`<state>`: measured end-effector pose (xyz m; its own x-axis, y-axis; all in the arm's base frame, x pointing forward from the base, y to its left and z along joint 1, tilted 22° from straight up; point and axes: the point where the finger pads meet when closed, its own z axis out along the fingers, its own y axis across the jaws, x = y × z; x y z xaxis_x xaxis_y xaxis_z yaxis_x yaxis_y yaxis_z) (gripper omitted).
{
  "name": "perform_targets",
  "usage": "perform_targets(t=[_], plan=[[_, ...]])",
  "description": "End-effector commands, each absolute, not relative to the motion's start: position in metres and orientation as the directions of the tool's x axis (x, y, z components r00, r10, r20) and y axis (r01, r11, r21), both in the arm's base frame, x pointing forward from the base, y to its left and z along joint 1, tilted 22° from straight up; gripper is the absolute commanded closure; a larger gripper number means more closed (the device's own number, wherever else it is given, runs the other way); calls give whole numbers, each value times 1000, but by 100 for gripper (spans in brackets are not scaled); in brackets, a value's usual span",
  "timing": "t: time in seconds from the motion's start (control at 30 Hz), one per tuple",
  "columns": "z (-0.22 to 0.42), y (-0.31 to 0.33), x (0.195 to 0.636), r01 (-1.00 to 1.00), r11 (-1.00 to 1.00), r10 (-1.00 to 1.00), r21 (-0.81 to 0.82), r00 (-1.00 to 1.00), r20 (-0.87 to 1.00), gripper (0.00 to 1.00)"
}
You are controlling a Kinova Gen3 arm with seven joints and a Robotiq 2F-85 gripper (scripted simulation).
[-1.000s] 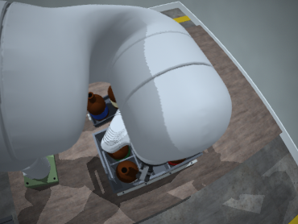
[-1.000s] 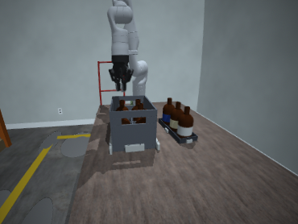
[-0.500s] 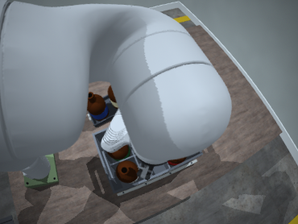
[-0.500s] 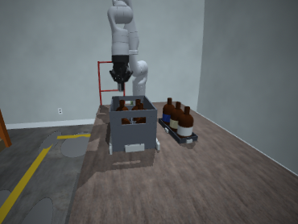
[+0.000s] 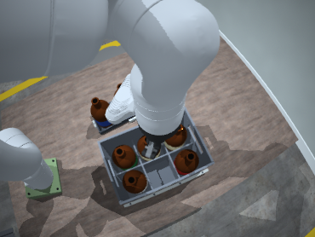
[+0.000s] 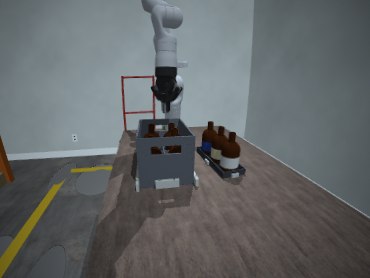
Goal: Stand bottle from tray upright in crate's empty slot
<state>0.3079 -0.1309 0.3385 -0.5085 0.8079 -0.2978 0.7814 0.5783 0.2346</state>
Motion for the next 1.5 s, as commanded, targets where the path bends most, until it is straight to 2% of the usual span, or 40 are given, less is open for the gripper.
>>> perform_targets(t=[0.0, 0.13, 0.37, 0.63, 1.1, 1.13, 1.47], plan=[[337, -107, 318, 772, 598, 793, 216, -528, -306, 100], [338, -87, 325, 769, 603, 788, 213, -533, -310, 100], [332, -6, 337, 753, 625, 770, 206, -553, -317, 100], [321, 70, 332, 736, 644, 757, 207, -574, -313, 100], [315, 102, 324, 729, 652, 751, 209, -584, -308, 100], [315, 102, 324, 729, 652, 751, 209, -584, -308, 36], [315, 102, 324, 729, 652, 751, 209, -584, -308, 36]])
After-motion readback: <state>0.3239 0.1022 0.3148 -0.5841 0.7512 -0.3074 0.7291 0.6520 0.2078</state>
